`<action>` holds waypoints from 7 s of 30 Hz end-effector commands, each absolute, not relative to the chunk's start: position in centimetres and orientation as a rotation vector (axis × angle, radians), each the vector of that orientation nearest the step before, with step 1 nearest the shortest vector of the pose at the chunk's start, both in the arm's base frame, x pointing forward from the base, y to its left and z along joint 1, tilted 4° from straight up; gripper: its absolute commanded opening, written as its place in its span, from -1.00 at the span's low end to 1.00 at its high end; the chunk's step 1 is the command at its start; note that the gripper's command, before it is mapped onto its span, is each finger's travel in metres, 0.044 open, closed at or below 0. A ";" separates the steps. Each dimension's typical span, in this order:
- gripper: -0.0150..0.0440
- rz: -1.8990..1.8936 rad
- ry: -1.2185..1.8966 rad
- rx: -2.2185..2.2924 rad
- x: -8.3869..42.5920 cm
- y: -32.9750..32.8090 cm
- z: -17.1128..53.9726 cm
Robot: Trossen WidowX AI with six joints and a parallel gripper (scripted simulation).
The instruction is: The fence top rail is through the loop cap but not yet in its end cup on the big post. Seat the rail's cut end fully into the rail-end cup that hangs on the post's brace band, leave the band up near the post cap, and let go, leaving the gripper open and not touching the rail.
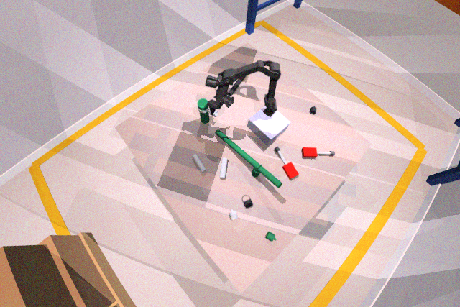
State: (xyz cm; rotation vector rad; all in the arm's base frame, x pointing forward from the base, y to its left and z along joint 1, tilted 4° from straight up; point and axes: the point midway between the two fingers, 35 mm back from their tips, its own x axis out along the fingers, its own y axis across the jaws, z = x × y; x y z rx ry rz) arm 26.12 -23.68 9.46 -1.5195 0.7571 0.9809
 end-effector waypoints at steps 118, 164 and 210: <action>-0.49 0.731 0.965 -1.347 31.0 -22.9 4.6; 1.00 0.406 1.080 -0.838 33.1 -14.7 11.4; 1.00 -0.009 1.211 -0.172 33.0 -6.6 15.2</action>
